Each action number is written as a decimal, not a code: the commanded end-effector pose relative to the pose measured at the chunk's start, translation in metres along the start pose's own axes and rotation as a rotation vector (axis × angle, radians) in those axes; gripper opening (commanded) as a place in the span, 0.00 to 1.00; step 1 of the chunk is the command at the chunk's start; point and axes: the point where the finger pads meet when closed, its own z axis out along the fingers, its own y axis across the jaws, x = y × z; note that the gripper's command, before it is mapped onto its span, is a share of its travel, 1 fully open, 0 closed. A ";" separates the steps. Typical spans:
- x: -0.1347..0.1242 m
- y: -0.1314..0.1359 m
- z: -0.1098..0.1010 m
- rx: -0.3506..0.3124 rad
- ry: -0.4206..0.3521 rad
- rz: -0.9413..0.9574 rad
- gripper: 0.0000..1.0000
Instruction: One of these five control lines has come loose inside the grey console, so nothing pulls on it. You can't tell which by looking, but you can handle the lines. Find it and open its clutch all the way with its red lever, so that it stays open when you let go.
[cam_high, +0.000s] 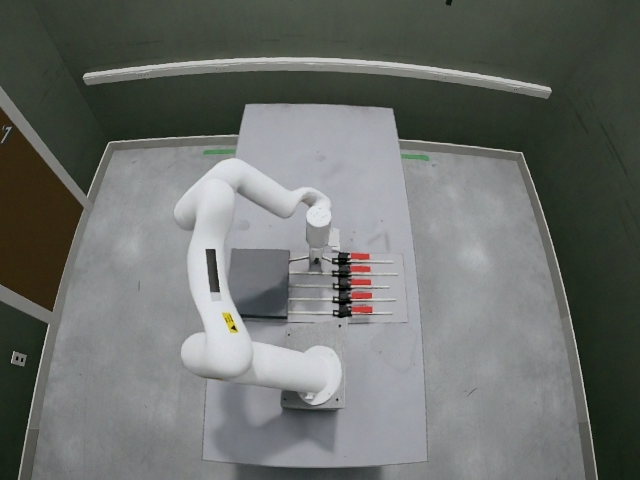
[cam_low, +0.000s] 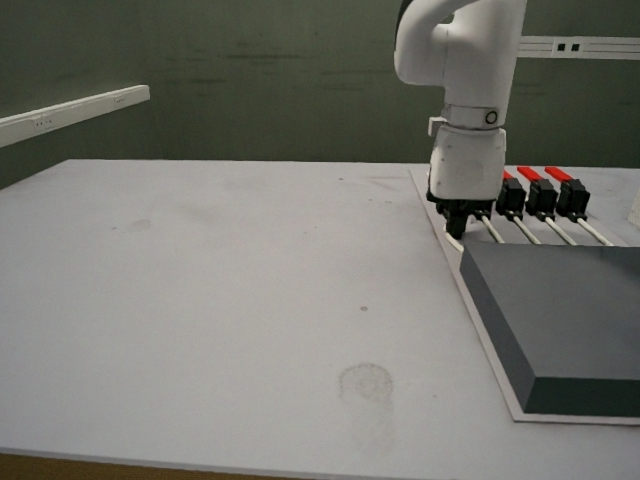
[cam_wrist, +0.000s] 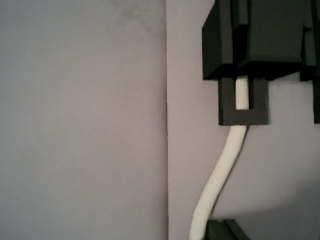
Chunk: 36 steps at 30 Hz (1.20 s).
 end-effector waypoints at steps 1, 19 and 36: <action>0.000 -0.004 -0.001 0.001 0.000 0.000 0.00; 0.000 -0.008 -0.001 0.001 0.000 0.000 0.00; 0.000 -0.007 -0.001 0.001 0.000 0.000 0.00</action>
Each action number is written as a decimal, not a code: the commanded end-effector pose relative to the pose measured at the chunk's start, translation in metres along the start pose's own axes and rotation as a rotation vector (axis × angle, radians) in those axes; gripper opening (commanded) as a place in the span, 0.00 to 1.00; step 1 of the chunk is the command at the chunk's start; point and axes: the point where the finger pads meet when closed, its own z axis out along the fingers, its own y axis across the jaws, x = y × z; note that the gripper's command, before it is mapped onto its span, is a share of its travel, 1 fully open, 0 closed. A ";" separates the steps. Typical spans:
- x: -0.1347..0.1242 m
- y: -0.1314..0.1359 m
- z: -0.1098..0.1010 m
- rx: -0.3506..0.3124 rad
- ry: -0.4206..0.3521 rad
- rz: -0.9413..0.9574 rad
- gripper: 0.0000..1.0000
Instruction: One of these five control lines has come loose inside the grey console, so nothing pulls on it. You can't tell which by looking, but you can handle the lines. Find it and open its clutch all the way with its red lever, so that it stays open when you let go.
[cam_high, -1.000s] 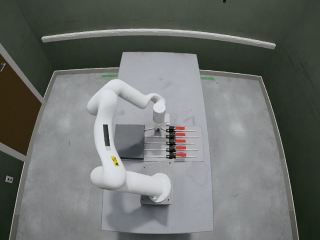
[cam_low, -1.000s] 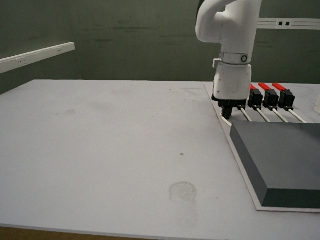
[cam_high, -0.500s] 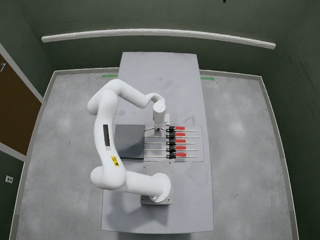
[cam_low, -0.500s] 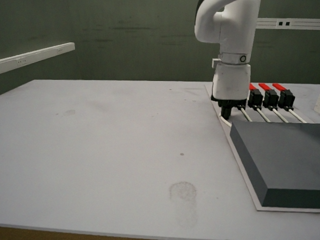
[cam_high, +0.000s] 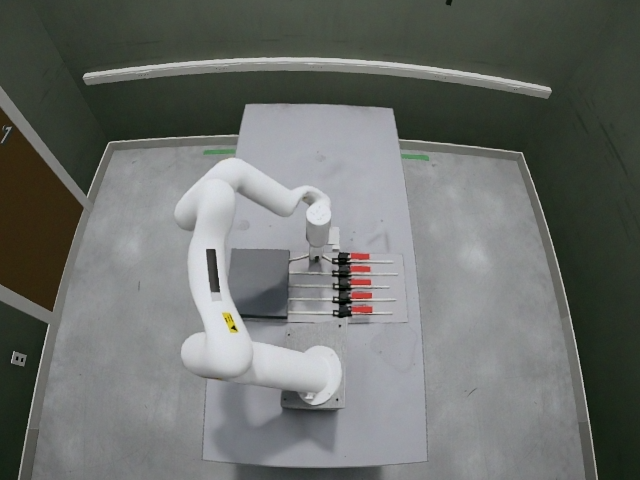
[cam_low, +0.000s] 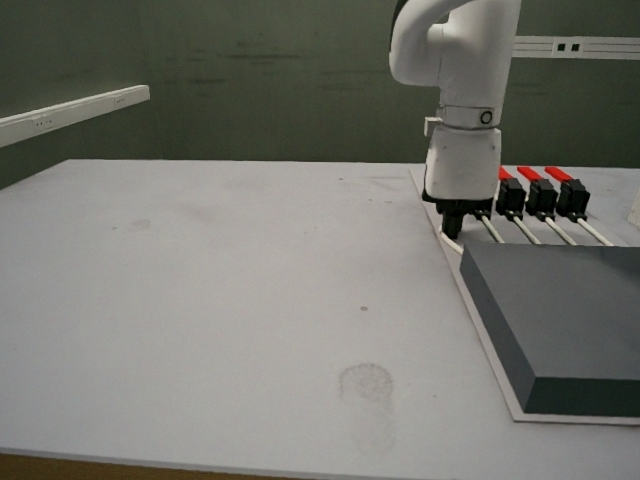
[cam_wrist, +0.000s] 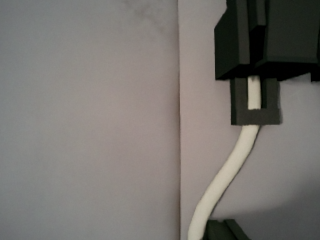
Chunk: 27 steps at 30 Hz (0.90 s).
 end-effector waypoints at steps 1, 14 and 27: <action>0.000 0.000 -0.001 0.001 0.000 0.000 0.00; 0.000 0.010 -0.001 0.001 0.000 0.000 0.00; 0.000 0.026 -0.001 0.001 0.000 0.000 0.00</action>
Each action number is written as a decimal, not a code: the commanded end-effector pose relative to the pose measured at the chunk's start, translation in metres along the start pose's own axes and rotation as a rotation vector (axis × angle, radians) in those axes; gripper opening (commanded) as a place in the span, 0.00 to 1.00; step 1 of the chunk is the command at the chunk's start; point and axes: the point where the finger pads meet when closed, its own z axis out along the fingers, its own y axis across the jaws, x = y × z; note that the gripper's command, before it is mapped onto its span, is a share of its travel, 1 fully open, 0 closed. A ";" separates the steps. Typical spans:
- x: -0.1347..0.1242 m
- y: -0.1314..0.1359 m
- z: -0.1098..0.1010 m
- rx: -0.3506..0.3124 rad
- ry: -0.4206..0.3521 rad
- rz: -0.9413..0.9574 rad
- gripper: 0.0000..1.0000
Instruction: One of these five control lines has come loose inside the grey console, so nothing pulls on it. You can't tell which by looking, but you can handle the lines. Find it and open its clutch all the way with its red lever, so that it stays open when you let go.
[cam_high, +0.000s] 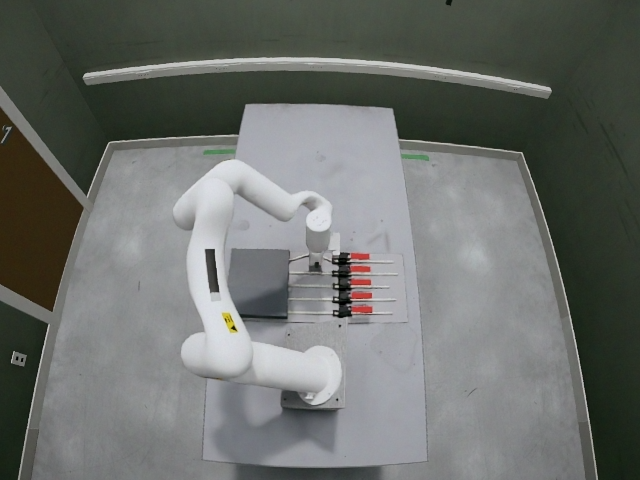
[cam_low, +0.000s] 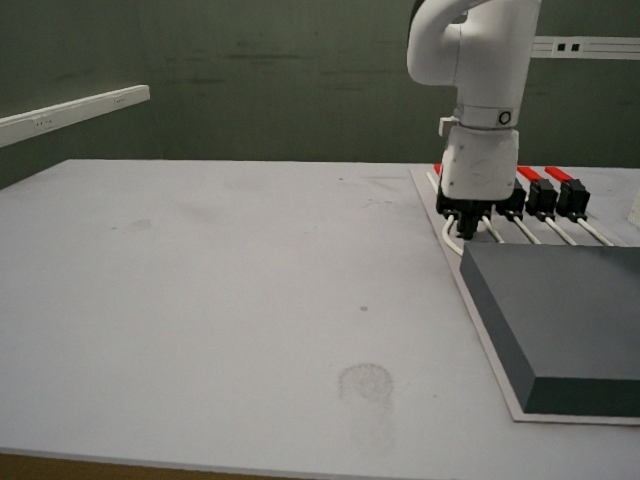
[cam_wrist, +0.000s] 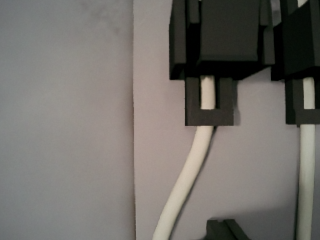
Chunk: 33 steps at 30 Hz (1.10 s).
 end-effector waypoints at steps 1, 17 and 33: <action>0.000 0.002 -0.001 0.002 0.000 0.000 0.00; 0.000 0.011 -0.001 0.002 0.000 0.000 0.00; 0.000 0.011 -0.035 0.002 0.000 0.000 0.00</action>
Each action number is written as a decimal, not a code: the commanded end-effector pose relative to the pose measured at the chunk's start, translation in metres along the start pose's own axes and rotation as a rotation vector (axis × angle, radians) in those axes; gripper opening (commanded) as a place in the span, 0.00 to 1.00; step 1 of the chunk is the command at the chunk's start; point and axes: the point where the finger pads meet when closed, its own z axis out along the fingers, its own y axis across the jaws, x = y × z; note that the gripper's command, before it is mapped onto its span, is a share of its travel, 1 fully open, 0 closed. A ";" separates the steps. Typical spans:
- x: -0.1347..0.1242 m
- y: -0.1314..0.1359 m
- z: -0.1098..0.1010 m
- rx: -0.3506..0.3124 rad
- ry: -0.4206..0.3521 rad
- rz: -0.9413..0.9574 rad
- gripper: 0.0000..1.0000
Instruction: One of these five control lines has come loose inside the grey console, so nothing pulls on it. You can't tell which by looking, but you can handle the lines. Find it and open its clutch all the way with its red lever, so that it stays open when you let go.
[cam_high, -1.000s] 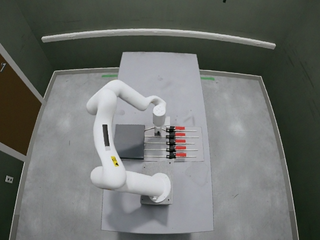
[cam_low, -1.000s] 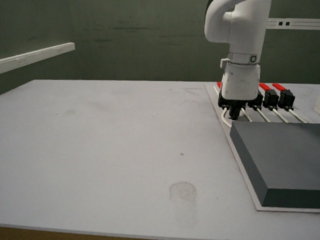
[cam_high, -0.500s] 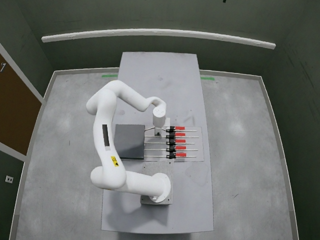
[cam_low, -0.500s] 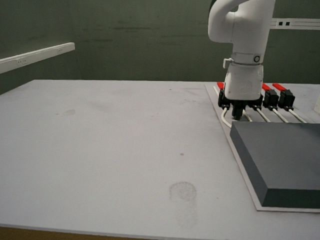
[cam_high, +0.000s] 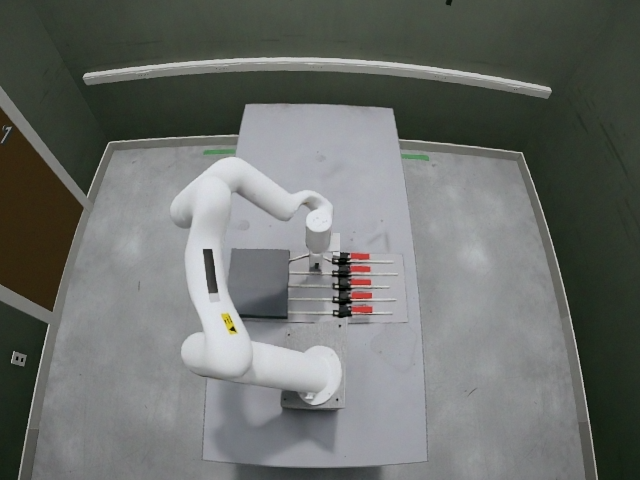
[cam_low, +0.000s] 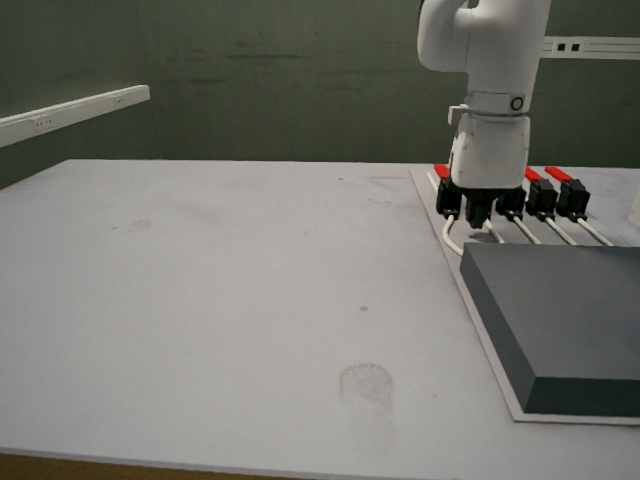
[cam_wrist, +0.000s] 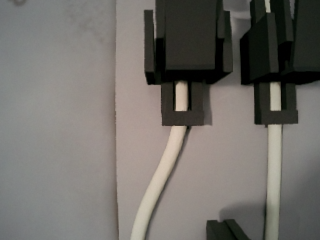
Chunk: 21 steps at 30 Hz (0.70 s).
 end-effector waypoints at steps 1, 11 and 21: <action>0.000 -0.001 -0.017 0.001 0.000 0.000 0.00; 0.000 -0.001 -0.058 0.001 0.000 0.000 0.00; 0.000 -0.001 -0.068 0.001 0.000 0.000 0.00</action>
